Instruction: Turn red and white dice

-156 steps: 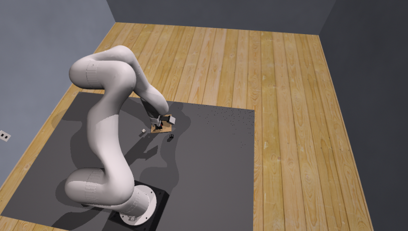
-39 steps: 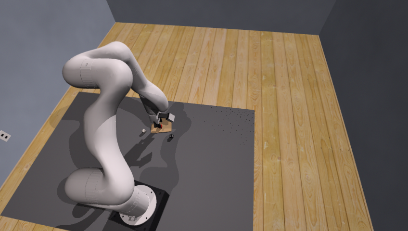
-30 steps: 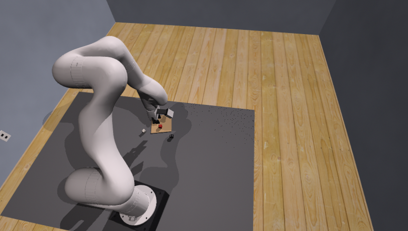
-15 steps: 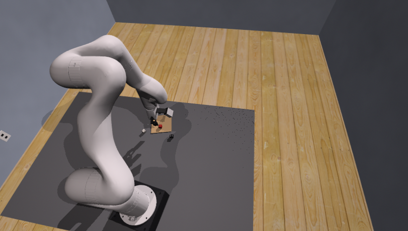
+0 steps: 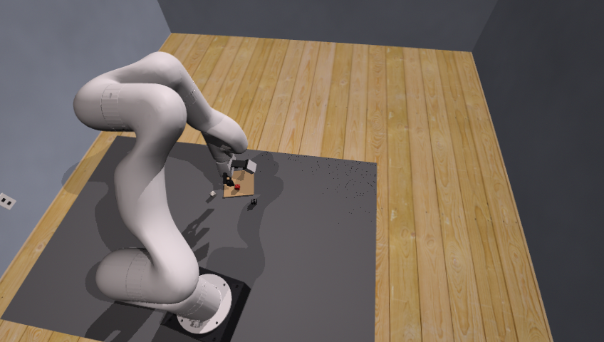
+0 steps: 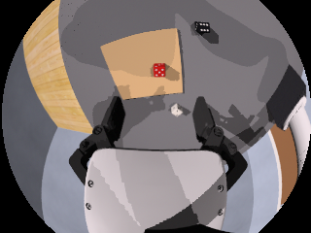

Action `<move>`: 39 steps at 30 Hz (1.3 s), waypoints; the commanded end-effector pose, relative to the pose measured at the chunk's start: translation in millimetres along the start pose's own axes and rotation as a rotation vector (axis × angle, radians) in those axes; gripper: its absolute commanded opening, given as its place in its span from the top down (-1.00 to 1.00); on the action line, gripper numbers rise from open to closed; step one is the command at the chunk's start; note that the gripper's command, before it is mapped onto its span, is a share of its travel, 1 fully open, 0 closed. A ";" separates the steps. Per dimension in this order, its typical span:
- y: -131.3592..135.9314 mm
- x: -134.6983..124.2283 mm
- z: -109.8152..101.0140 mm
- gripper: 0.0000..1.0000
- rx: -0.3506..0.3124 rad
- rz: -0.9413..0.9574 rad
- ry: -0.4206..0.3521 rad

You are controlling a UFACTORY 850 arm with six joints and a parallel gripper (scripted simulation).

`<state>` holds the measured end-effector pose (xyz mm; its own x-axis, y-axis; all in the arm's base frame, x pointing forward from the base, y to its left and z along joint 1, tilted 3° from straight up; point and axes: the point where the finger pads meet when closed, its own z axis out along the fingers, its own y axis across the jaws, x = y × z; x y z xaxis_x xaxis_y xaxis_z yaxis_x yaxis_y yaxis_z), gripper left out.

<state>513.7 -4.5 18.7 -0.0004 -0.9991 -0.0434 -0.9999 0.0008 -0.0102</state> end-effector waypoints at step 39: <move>-16.4 -8.7 1.8 -1.00 0.029 -1.195 0.165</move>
<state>527.0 0.9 16.9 0.8659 -0.4887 0.1067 -0.4917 -0.8708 0.0021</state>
